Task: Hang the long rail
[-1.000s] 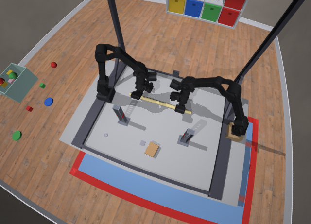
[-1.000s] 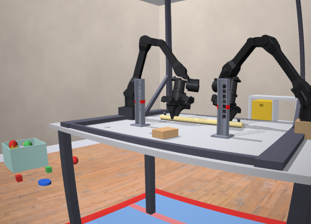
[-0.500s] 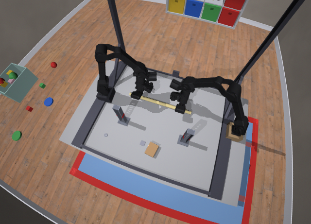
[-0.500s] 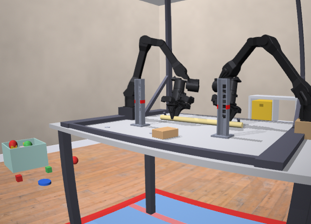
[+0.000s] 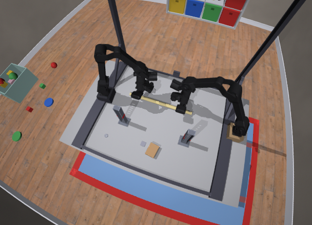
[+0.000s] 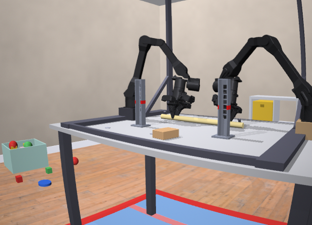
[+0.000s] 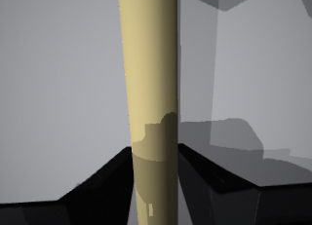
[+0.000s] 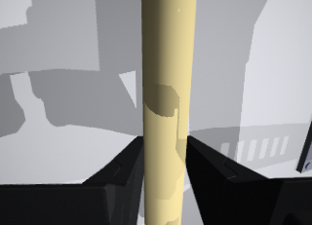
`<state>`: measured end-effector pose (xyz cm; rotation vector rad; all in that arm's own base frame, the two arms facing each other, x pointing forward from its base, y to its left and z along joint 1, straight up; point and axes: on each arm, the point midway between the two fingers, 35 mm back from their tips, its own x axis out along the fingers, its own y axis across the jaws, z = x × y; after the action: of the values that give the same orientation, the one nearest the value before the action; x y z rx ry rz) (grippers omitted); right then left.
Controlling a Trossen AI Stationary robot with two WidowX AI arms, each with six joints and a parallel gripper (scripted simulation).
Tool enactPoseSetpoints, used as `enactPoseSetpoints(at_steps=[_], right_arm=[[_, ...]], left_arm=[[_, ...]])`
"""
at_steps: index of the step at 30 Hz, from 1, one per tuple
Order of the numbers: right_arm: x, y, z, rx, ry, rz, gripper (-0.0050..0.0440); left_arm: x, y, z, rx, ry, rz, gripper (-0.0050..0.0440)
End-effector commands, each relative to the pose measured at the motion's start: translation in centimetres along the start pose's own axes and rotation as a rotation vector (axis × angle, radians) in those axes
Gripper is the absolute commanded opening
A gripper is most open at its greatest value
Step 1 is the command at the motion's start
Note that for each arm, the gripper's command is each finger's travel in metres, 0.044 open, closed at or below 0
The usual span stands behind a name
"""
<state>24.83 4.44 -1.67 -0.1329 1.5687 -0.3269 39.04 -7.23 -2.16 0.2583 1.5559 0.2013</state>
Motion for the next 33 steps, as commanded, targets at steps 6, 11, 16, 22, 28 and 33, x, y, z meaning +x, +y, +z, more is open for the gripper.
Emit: enactPoseSetpoints(at_steps=[6, 11, 16, 22, 28, 33], right_arm=[[-0.7, -0.1, 0.2, 0.002, -0.013, 0.009, -0.005], [-1.6, -0.4, 0.2, 0.002, -0.013, 0.009, -0.005], [-2.9, -0.8, 0.2, 0.002, -0.013, 0.009, -0.005], [-5.2, -1.5, 0.2, 0.002, -0.013, 0.009, -0.005], [-5.6, -1.6, 0.1, 0.002, -0.013, 0.009, -0.005], [-5.6, -1.6, 0.1, 0.002, -0.013, 0.009, -0.005]], left_arm=[[-1.6, 0.4, 0.3, -0.008, -0.027, -0.008, -0.0035], [-2.5, 0.6, 0.3, -0.008, -0.027, -0.008, -0.005], [-3.7, 1.0, 0.3, -0.008, -0.027, -0.008, -0.005], [-6.2, 1.7, 0.3, -0.008, -0.027, -0.009, -0.005], [-6.8, 1.9, 0.3, -0.008, -0.027, -0.009, -0.005], [-6.8, 1.9, 0.3, -0.008, -0.027, -0.009, -0.005]])
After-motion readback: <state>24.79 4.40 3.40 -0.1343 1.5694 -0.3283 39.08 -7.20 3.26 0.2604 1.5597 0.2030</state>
